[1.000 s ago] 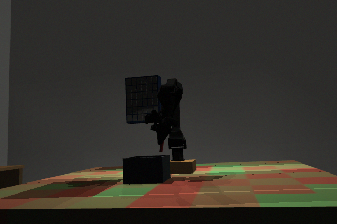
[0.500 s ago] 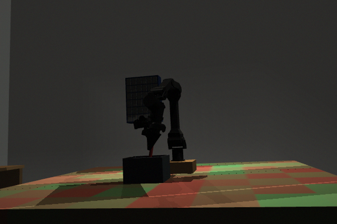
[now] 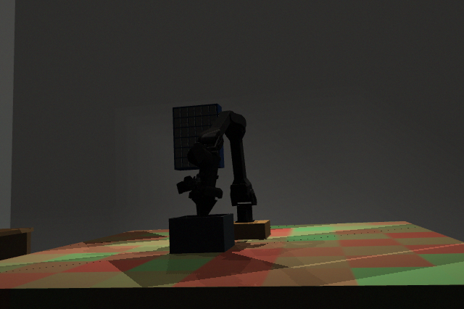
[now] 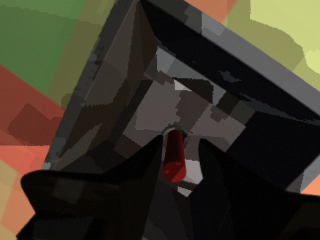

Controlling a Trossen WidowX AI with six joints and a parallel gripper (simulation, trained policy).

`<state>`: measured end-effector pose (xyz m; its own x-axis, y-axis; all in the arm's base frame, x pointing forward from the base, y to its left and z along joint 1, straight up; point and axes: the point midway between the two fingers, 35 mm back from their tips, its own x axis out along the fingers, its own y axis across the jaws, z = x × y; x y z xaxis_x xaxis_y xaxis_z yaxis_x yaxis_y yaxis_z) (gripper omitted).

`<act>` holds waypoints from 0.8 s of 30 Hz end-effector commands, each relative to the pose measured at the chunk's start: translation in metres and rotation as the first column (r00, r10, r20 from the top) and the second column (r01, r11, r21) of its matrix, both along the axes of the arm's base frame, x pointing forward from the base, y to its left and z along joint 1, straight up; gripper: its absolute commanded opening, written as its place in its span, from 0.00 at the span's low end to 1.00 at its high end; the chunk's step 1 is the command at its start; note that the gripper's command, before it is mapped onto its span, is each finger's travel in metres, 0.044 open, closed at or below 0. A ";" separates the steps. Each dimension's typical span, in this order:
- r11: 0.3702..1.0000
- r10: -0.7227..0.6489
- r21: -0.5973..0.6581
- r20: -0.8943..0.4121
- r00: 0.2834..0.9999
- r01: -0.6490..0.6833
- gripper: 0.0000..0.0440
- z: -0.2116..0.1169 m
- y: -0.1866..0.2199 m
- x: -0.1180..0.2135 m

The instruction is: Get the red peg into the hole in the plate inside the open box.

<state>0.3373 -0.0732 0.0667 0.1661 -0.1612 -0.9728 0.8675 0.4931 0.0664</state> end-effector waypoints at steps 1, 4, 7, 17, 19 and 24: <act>1.000 0.015 0.001 -0.007 1.000 -0.015 0.32 -0.001 -0.002 0.005; 1.000 0.025 -0.005 0.001 1.000 -0.025 0.39 0.000 -0.005 0.014; 0.999 0.037 -0.009 0.007 0.999 -0.037 0.54 0.000 -0.009 0.022; 0.998 0.053 -0.047 0.050 0.997 -0.050 1.00 0.010 -0.028 0.050; 0.997 0.050 -0.057 0.067 0.997 -0.046 1.00 0.013 -0.033 0.054; 0.996 0.044 -0.085 0.102 0.994 -0.035 1.00 0.022 -0.045 0.064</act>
